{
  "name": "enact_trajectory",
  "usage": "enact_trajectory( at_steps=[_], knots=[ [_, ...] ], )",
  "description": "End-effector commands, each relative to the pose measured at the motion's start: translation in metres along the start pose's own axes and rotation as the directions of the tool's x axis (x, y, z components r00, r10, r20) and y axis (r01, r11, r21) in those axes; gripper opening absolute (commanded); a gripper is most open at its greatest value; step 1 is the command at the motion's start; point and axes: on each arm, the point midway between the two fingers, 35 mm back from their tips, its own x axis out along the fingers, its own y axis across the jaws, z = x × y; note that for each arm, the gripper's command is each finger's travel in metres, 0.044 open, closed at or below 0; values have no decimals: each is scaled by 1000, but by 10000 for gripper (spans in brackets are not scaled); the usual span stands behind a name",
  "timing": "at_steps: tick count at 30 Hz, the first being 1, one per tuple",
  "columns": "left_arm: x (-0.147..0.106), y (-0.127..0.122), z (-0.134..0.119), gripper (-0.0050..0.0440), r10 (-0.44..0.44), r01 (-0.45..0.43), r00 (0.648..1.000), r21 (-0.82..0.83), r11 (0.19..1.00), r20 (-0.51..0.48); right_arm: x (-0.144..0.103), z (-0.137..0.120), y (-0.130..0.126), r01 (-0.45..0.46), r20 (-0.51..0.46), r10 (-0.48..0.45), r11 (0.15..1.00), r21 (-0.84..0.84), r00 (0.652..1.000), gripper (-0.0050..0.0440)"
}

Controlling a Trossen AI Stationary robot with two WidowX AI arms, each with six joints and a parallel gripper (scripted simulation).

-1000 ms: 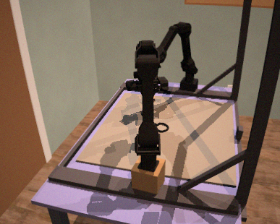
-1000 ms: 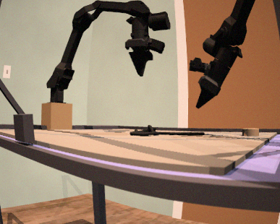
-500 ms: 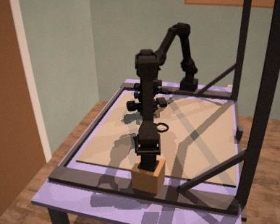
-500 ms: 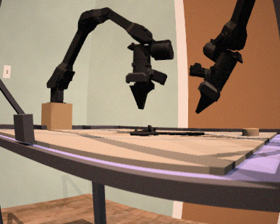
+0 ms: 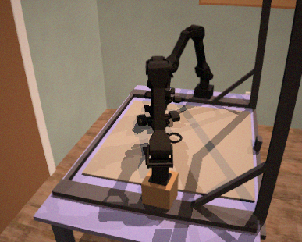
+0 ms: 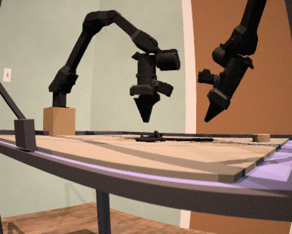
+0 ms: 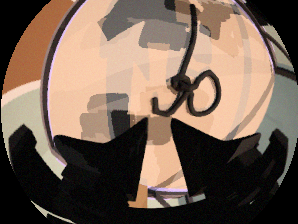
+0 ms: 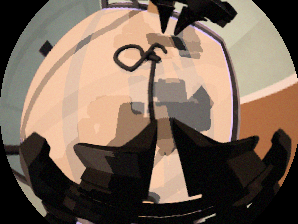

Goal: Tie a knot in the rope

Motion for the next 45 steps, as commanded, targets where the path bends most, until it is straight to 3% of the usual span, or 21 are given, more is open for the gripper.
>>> enact_trajectory(
  at_steps=[1,45],
  knots=[
    [-5,0,3,125,-1,1,1000,4,1000,20,-3,5,-4,13,15,-13,1000,-7,1000,85],
    [-5,0,3,125,-1,1,1000,4,1000,20,29,-16,4,13,15,-13,1000,-7,1000,85]
  ],
)
